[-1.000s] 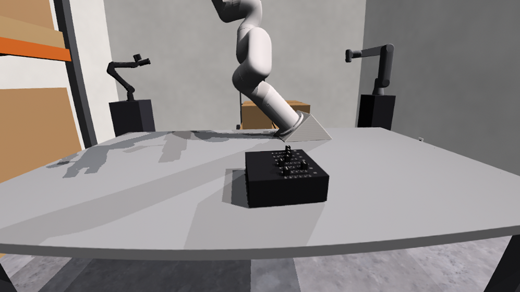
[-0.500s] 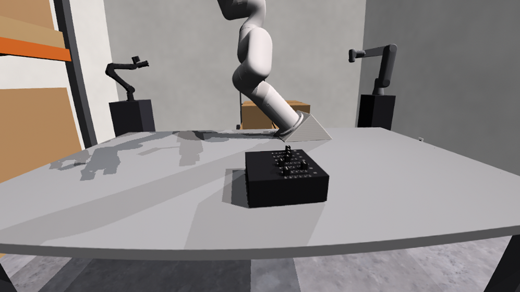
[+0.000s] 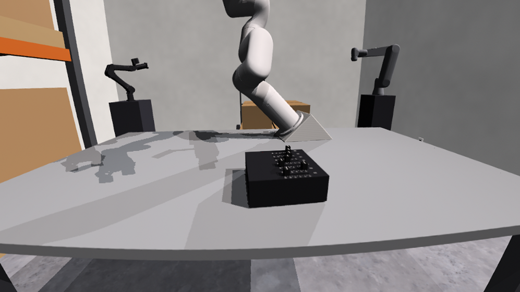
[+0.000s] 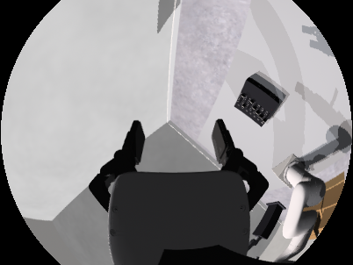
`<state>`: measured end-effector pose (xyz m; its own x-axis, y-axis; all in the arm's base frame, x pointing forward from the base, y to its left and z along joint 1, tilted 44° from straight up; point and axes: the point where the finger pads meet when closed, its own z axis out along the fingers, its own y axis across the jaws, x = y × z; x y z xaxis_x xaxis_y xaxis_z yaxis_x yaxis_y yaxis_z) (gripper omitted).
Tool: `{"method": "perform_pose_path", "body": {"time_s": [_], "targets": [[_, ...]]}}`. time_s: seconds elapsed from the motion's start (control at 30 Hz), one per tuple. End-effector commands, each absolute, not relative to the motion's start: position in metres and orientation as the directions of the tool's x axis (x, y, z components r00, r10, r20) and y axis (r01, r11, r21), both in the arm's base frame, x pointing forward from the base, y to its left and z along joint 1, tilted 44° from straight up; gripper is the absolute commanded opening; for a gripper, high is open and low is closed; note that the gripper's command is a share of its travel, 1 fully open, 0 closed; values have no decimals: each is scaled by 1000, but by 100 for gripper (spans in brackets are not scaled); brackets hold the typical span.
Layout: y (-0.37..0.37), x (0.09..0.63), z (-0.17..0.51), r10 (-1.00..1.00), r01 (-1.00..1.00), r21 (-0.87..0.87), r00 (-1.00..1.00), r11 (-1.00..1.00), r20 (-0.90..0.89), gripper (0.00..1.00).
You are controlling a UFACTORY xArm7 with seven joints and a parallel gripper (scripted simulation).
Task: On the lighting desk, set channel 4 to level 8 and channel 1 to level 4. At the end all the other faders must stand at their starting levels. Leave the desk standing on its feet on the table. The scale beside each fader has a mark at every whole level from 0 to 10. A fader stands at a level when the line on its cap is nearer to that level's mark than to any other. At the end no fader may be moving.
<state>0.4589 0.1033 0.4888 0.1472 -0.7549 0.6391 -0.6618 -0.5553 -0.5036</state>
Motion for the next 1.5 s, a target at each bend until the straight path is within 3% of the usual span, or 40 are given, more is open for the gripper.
{"method": "perform_pose_path", "body": {"time_s": [0.0, 0.03, 0.07, 0.47, 0.5, 1.33, 1.4, 1.47], "targets": [[105, 459, 489, -754, -661, -503, 148, -557, 640, 100], [105, 459, 489, -754, -661, -503, 148, -557, 640, 100], [104, 461, 441, -764, -742, -445, 138, -501, 630, 100], [104, 461, 441, -764, -742, -445, 138, -501, 630, 100], [97, 459, 396, -771, -813, -385, 118, -436, 626, 100], [87, 455, 356, -774, -871, -327, 89, -365, 626, 100], [63, 441, 293, -768, -948, -229, 25, -223, 640, 100], [63, 441, 293, -768, -948, -229, 25, -223, 640, 100]]}}
